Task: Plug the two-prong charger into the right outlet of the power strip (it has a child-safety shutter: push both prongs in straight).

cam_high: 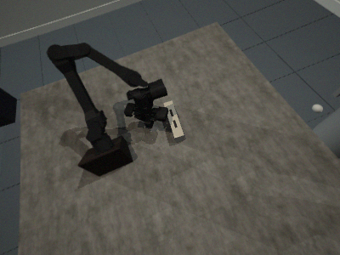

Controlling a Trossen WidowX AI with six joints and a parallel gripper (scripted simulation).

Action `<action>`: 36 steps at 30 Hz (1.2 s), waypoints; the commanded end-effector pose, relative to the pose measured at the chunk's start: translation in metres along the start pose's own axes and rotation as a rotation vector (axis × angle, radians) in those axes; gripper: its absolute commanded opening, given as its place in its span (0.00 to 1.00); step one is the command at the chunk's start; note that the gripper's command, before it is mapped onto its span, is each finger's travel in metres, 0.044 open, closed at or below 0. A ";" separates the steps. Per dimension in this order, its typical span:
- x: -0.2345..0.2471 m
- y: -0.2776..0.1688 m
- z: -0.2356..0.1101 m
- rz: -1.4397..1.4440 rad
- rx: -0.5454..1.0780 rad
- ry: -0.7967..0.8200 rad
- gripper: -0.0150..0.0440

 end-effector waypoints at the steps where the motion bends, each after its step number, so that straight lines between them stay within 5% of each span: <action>1: -0.003 -0.004 0.005 0.073 0.003 0.013 0.25; 36: -0.019 -0.026 0.029 0.638 0.005 0.048 0.25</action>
Point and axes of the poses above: the point midway between the two fingers, 35 mm back from their tips, its own z axis out along the fingers, its own x axis across the jaws, y = z × x, the point moved 10 cm from there along -z, back along the fingers, and after that the axes turned 9 degrees about z, right-handed, at the moved point
